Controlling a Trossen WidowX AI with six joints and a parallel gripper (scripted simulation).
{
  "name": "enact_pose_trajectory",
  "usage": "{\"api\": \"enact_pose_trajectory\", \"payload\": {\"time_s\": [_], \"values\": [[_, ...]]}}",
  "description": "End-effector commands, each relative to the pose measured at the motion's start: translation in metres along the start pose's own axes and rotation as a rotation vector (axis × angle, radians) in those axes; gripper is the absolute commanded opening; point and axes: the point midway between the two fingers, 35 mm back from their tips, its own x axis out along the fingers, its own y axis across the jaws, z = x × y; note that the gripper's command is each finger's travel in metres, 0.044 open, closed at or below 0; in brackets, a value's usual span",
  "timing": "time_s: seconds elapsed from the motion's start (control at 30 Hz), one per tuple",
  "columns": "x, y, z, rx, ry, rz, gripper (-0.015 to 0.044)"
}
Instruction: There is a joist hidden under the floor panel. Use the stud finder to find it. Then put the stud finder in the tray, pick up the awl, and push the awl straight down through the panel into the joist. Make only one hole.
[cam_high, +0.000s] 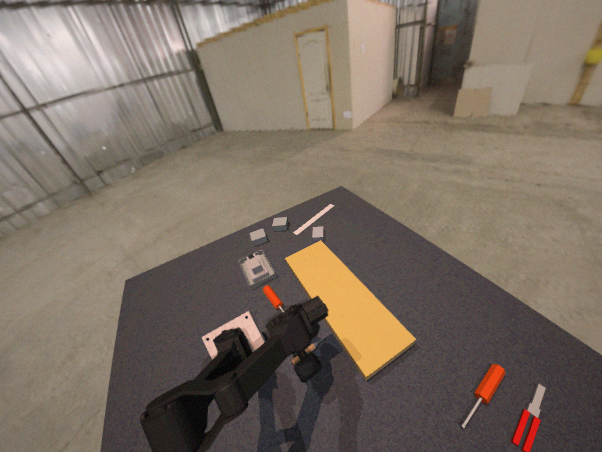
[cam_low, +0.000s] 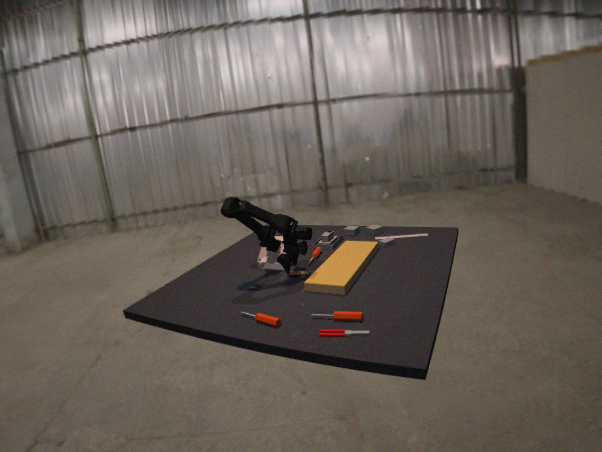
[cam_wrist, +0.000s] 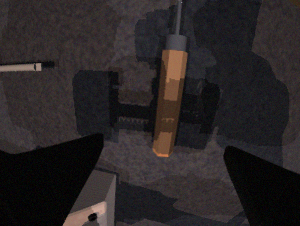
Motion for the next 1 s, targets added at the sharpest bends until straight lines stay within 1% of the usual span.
{"api": "enact_pose_trajectory", "payload": {"time_s": [0.0,0.4,0.87,0.97], "values": [[0.007,0.000,-0.001,-0.007,0.003,-0.005,0.0440],[0.022,-0.001,-0.002,-0.007,0.004,-0.010,0.0440],[0.022,-0.001,-0.002,-0.007,0.004,-0.010,0.0072],[0.022,-0.001,-0.002,-0.007,0.004,-0.010,0.0053]]}}
